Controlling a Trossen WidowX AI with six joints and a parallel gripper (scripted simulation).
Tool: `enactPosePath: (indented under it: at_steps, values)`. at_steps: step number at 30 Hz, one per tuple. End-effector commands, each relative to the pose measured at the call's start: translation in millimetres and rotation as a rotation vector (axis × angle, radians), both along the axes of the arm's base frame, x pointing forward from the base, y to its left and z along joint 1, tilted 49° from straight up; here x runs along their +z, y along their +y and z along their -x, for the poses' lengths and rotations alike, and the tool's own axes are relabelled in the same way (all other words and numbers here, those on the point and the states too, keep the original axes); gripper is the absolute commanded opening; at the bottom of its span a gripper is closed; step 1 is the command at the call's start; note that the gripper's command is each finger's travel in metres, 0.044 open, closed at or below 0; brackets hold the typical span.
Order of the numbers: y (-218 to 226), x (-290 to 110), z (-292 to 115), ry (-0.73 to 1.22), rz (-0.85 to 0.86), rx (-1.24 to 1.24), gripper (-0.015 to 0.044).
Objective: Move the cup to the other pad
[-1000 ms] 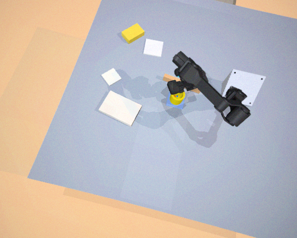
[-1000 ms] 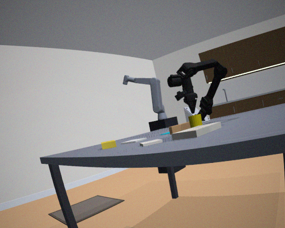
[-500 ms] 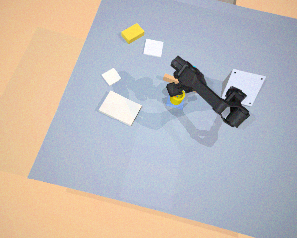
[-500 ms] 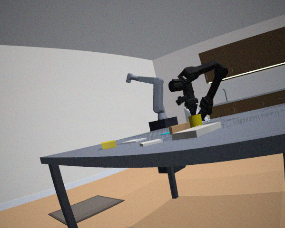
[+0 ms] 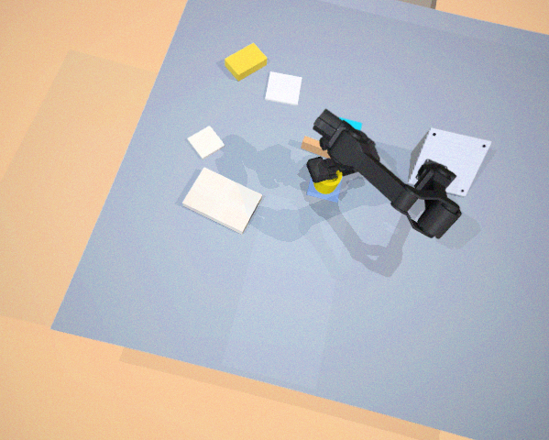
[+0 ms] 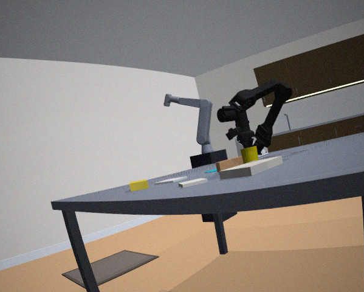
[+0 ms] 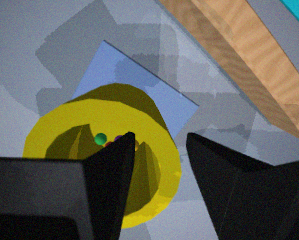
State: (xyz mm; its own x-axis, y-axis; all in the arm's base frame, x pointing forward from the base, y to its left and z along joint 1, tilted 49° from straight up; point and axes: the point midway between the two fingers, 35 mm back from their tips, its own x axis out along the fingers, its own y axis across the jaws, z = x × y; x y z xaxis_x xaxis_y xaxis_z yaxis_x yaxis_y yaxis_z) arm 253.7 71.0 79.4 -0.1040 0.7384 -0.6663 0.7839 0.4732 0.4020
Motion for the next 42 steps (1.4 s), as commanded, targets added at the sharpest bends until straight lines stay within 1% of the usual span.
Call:
enactPosePath:
  at_steps: [1,22,23,42]
  values:
    - [0.0,0.0,0.0,0.000,0.000,0.000,0.0160]
    - [0.0,0.0,0.0,0.000,0.000,0.000,0.0020]
    - [0.0,0.0,0.0,0.000,0.000,0.000,0.0000]
    - [-34.8,31.0,-6.9,0.003,0.001,-0.002,0.0000]
